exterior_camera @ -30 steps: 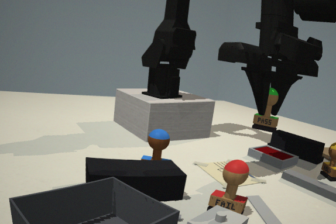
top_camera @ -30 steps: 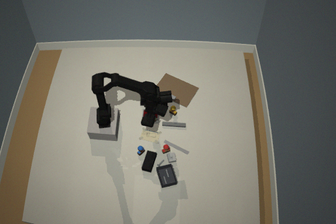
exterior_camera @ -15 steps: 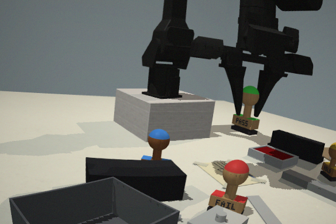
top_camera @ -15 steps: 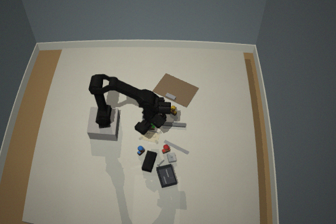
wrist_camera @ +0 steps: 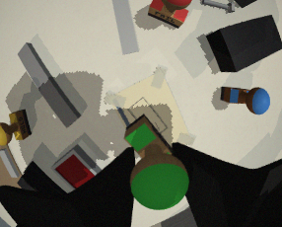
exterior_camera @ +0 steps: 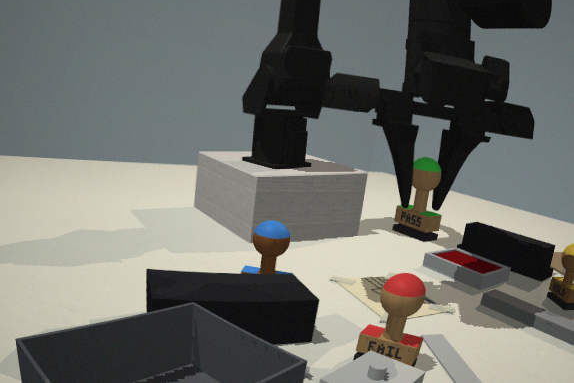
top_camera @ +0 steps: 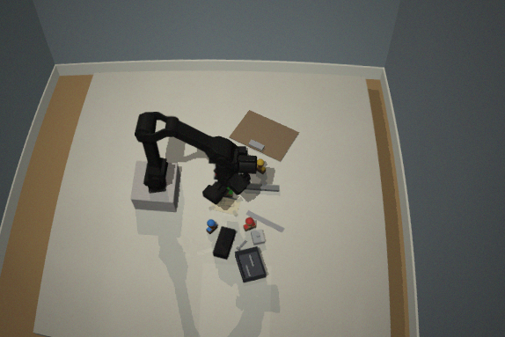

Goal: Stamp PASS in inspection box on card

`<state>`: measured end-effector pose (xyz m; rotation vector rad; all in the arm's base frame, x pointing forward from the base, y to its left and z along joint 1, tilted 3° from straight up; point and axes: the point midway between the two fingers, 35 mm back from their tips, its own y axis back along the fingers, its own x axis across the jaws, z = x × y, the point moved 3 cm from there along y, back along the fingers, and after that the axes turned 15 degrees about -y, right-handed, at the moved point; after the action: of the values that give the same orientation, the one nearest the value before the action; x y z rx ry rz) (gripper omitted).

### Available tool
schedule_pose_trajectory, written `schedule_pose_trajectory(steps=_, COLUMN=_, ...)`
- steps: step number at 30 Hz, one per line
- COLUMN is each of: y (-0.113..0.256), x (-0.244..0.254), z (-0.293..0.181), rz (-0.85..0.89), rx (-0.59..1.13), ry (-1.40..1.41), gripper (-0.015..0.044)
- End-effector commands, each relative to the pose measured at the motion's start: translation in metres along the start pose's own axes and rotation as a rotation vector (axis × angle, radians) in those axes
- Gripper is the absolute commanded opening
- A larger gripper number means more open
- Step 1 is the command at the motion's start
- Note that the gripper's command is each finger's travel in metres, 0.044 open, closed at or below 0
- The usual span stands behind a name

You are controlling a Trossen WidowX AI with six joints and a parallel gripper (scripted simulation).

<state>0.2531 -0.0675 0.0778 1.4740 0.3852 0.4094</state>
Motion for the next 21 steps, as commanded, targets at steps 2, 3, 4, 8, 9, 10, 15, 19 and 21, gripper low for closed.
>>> schedule_pose_trajectory(steps=2, y=-0.005, x=-0.001, z=0.000, rz=-0.005, rx=0.000, ry=-0.003, gripper=0.0000)
schedule_pose_trajectory(steps=3, y=-0.005, x=-0.001, z=0.000, rz=-0.005, rx=0.000, ry=-0.003, gripper=0.0000)
schedule_pose_trajectory(steps=4, y=-0.006, x=-0.001, z=0.000, rz=-0.005, rx=0.000, ry=-0.003, gripper=0.0000)
schedule_pose_trajectory(steps=8, y=-0.009, x=-0.001, z=0.000, rz=-0.005, rx=-0.001, ry=-0.003, gripper=0.0000)
schedule_pose_trajectory(steps=9, y=-0.009, x=-0.001, z=0.000, rz=-0.005, rx=-0.001, ry=-0.003, gripper=0.0000)
schedule_pose_trajectory(steps=10, y=-0.010, x=-0.001, z=0.000, rz=-0.005, rx=-0.001, ry=-0.003, gripper=0.0000)
schedule_pose_trajectory(steps=15, y=-0.013, x=-0.001, z=0.000, rz=-0.005, rx=-0.002, ry=-0.003, gripper=0.0000)
schedule_pose_trajectory(steps=19, y=-0.016, x=-0.001, z=0.000, rz=-0.005, rx=-0.002, ry=-0.003, gripper=0.0000)
schedule_pose_trajectory(steps=21, y=-0.017, x=-0.001, z=0.000, rz=-0.005, rx=-0.002, ry=-0.003, gripper=0.0000)
